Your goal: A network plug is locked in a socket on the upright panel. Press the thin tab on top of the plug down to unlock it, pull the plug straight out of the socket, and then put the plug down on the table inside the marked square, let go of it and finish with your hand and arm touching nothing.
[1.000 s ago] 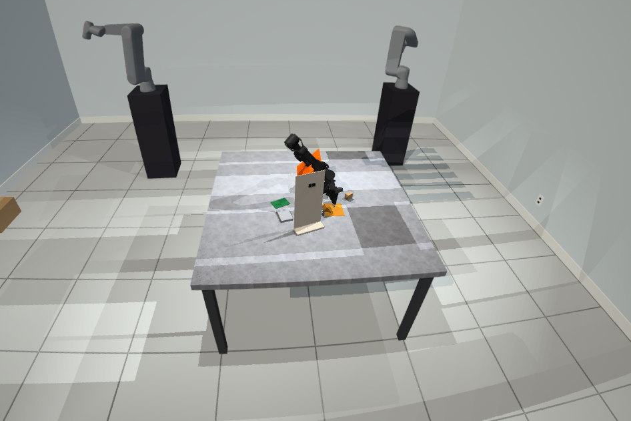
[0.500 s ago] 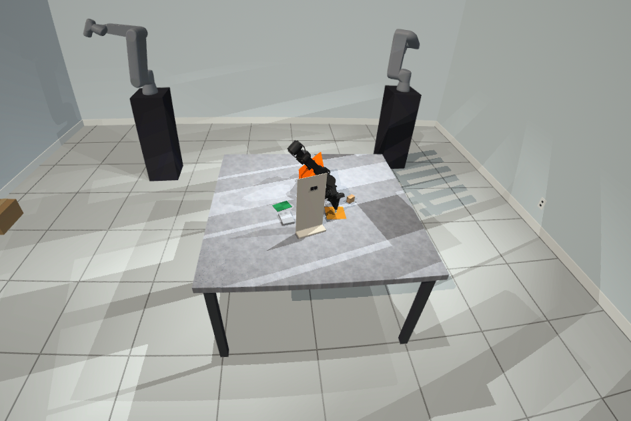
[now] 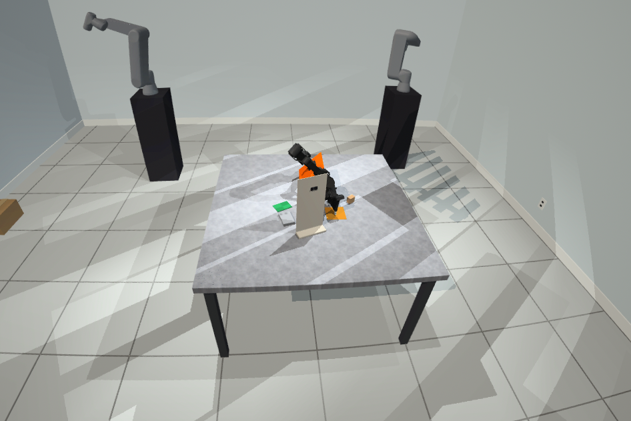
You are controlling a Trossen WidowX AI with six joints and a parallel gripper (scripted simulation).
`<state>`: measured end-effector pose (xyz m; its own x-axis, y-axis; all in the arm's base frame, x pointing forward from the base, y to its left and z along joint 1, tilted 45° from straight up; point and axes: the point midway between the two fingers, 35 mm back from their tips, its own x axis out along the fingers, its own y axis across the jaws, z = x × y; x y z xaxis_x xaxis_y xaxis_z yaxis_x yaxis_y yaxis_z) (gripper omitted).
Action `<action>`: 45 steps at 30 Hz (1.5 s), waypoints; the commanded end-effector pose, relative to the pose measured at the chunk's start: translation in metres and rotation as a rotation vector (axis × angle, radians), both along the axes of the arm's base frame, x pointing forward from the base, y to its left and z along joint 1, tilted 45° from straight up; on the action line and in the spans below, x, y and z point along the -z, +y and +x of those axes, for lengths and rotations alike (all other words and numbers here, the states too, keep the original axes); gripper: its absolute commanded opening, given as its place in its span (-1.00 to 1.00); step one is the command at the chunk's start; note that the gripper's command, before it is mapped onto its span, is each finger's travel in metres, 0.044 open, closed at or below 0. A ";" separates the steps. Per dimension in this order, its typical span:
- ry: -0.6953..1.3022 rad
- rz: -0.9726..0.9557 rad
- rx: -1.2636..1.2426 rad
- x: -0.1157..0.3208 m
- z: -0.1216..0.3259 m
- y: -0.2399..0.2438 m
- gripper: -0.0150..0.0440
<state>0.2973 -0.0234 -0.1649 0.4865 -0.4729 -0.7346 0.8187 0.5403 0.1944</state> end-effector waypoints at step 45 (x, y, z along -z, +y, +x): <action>0.004 0.004 -0.003 -0.022 -0.011 0.019 0.04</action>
<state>0.2858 -0.0074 -0.1464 0.4830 -0.4670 -0.7407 0.8176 0.5433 0.1907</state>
